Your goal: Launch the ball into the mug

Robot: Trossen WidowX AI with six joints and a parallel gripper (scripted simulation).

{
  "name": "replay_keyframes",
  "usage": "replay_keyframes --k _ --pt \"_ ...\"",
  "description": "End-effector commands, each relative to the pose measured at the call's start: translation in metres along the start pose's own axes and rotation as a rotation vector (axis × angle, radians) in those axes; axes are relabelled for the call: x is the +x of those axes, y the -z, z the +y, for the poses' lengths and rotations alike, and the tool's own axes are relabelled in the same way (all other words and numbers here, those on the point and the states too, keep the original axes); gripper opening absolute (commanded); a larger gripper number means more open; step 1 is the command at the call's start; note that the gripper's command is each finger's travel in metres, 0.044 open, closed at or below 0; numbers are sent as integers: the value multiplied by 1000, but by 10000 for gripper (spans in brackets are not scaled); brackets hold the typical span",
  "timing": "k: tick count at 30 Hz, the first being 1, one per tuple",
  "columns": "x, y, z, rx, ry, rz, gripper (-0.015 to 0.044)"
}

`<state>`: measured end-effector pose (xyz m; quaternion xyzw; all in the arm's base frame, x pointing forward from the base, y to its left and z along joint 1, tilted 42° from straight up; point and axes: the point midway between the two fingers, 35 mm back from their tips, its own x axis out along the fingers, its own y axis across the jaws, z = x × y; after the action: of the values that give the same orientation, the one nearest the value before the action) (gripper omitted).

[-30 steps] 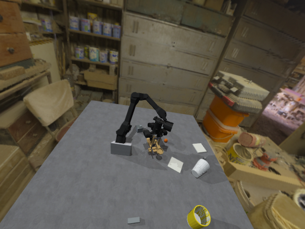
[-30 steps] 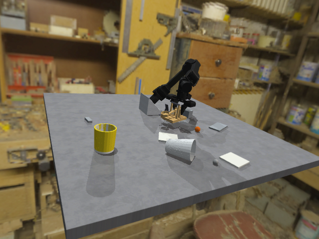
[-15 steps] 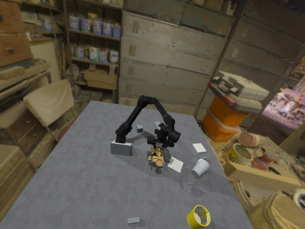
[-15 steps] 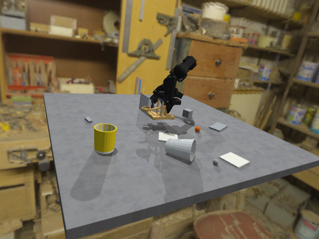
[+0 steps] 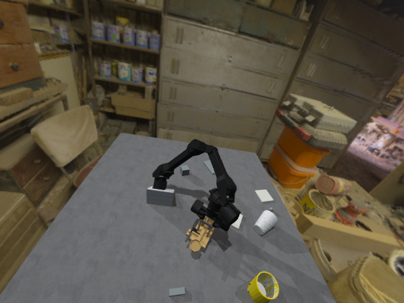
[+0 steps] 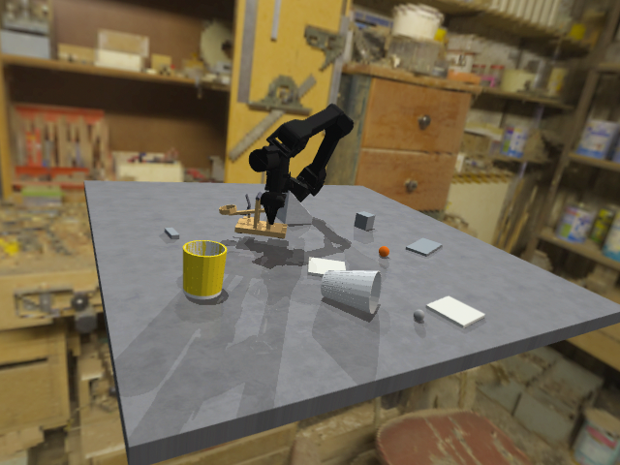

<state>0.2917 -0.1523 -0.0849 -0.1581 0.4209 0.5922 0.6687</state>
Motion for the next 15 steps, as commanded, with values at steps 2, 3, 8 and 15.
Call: replay_keyframes --k 2,3,8,15 --pt "-3 13 -9 35 11 6 0" --pt "-3 13 -9 35 11 6 0" --pt "-1 13 -11 33 11 6 0" --pt "11 13 -12 33 12 6 0"
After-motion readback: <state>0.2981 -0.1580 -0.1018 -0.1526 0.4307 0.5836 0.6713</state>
